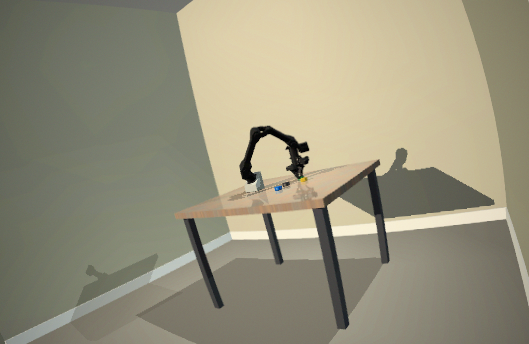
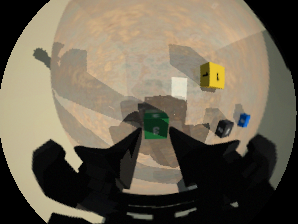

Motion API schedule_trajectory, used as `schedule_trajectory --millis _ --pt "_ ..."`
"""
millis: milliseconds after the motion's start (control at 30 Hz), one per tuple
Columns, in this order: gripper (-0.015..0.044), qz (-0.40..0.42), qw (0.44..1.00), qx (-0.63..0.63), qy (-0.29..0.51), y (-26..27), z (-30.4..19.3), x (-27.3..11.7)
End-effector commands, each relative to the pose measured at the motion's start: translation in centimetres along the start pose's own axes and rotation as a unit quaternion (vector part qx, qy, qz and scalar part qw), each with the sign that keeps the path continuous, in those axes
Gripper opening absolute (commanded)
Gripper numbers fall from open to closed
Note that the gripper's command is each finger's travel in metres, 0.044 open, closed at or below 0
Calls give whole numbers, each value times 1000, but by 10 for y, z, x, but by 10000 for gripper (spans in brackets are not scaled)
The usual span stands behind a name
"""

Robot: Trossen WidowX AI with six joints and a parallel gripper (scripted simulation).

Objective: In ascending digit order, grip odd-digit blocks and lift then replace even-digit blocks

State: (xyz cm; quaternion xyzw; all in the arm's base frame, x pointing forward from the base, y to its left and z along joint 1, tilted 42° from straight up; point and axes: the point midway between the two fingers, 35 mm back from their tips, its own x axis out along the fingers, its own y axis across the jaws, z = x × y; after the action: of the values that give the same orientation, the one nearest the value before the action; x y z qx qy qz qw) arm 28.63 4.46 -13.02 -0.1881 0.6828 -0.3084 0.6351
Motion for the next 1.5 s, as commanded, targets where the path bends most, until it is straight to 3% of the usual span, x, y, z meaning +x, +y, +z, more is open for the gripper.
schedule_trajectory --millis 0,133,500,567,733,867,1267,1467 --pt "304 -2 1000 -2 -2 0 1 0" --pt "400 -2 1000 -2 -2 0 1 0" --pt "400 -1 1000 -3 -2 0 0 -36" --pt "348 -1 1000 -3 -2 1 1 -46" --pt "216 0 1000 -3 -1 1 0 -115" --pt "120 0 1000 -3 -1 1 0 -117" --pt "120 1 1000 -3 -1 -2 1 -118" --pt "120 10 1000 -7 -3 -95 27 -127"
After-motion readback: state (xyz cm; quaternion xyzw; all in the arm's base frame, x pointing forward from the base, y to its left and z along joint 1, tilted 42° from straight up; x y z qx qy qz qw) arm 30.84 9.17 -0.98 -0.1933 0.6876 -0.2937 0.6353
